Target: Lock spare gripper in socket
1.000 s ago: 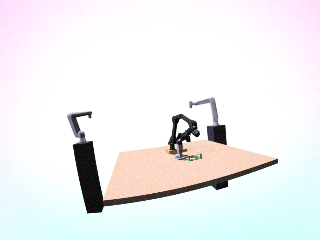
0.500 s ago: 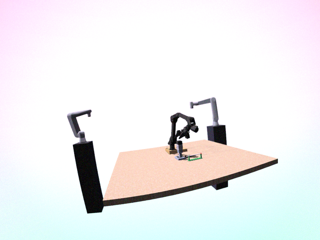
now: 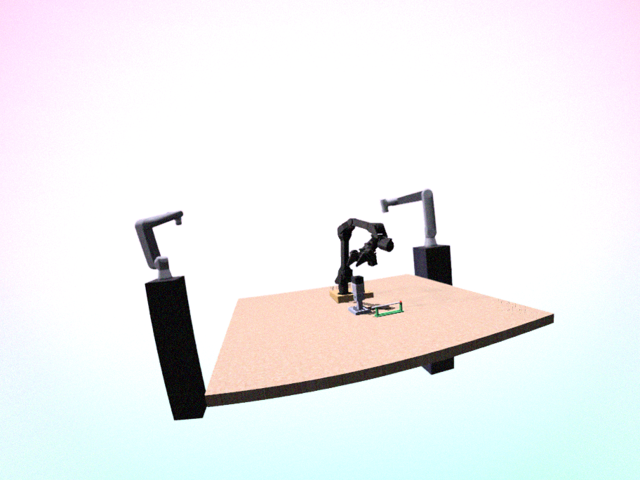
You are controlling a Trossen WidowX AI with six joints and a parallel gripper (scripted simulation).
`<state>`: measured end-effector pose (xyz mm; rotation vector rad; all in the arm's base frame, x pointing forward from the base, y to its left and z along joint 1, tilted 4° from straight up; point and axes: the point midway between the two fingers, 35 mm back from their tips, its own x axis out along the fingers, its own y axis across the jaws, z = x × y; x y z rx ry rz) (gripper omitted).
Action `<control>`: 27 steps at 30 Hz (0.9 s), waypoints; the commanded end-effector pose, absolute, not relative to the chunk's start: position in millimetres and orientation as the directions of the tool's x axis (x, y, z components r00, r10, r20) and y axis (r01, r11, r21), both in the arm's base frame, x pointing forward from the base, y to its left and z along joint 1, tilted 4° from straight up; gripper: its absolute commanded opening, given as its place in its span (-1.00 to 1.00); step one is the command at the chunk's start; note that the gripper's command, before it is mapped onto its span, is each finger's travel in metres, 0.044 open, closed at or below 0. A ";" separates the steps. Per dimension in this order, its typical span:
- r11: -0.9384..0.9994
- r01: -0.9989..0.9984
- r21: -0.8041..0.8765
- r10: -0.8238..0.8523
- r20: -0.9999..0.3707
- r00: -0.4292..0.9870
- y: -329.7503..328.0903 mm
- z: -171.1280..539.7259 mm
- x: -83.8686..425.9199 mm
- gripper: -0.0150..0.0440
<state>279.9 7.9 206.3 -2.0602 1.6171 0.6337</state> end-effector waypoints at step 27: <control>-0.475 -0.817 -0.328 -0.443 -0.713 0.544 124.0 229.8 211.6 0.12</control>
